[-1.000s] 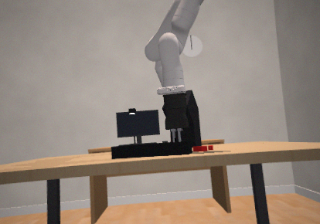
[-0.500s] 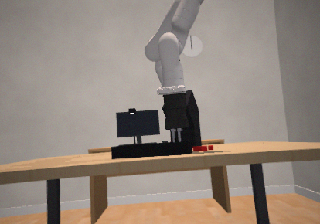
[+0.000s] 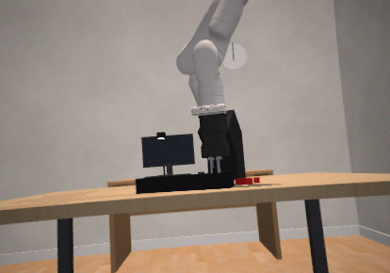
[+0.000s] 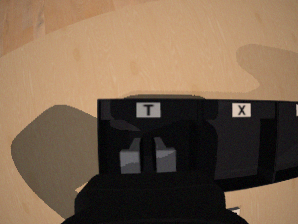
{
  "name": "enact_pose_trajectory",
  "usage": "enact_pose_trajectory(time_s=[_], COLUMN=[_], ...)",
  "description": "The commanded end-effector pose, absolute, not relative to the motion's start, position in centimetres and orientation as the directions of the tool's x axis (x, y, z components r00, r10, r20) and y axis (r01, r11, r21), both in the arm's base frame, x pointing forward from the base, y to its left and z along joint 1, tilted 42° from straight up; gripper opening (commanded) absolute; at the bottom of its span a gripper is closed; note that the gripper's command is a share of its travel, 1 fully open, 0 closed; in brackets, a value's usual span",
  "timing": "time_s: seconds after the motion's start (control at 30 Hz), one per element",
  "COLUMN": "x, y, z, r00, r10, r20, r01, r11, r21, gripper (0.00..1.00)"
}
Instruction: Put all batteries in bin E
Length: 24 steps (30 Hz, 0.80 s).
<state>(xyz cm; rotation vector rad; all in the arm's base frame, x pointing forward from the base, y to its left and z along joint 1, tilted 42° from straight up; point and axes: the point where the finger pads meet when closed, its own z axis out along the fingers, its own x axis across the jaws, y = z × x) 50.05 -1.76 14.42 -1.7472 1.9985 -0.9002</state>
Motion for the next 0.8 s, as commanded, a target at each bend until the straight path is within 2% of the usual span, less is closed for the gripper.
enact_pose_trajectory(time_s=[0.0,0.77], x=[50.1,48.7], y=[-1.7,-1.2], z=[14.4,16.0], r00=[-0.188,-0.188], r10=[-0.97,-0.97], r20=[0.152,0.152], r01=[-0.757,-0.757], r11=[0.045,0.045], r21=[-0.652,-0.652], gripper=[0.31,0.31])
